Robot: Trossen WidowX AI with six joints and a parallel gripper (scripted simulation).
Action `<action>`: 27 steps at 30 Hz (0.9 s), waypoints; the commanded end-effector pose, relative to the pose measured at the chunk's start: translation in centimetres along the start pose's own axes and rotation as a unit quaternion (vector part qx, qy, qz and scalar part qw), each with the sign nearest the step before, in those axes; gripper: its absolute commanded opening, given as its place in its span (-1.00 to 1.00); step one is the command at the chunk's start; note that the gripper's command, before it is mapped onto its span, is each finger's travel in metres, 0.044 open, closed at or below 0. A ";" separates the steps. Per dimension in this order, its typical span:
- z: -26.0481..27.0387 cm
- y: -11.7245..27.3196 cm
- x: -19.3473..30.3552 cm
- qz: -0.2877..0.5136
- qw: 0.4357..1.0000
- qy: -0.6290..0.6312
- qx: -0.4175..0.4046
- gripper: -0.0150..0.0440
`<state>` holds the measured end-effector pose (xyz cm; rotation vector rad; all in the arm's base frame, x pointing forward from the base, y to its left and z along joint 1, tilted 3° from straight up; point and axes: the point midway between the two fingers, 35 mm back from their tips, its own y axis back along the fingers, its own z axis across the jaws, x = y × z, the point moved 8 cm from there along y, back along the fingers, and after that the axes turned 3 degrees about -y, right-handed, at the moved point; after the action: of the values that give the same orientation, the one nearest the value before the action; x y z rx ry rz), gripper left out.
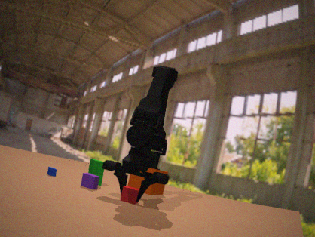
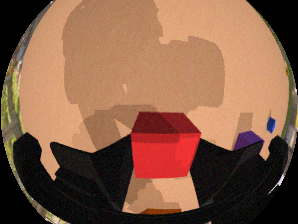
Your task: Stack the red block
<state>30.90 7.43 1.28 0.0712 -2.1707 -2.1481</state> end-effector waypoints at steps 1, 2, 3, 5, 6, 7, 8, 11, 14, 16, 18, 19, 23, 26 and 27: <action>0.0 0.5 0.0 -0.001 1.000 0.003 0.001 -0.20; 0.0 0.9 0.0 -0.001 1.000 0.003 0.001 -0.29; 0.0 1.3 -0.1 -0.001 1.000 0.003 0.001 -0.38; 0.0 2.3 0.0 -0.001 1.000 0.003 0.001 -0.49; 0.0 2.9 0.0 -0.001 1.000 0.003 0.001 -0.49; 0.0 3.5 0.0 -0.001 1.000 0.003 0.001 -0.49; 0.0 4.0 0.0 -0.001 1.000 0.003 0.001 -0.49; 0.0 5.6 0.0 -0.001 1.000 0.003 0.001 -0.49; 0.1 7.2 0.0 -0.001 1.000 0.003 0.001 -0.49; 0.1 8.3 0.0 -0.001 1.000 0.003 0.001 -0.49; 0.1 9.4 0.0 -0.001 1.000 0.003 0.001 -0.49; 0.1 10.0 0.0 -0.001 1.000 0.003 0.001 -0.49; 0.1 11.9 0.0 -0.001 1.000 0.003 0.001 -0.49; 0.1 12.0 0.0 -0.001 1.000 0.003 0.001 -0.49; 0.1 11.6 0.0 -0.002 1.000 0.002 0.000 -0.49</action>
<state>31.28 7.65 12.96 0.0825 -2.1705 -2.1504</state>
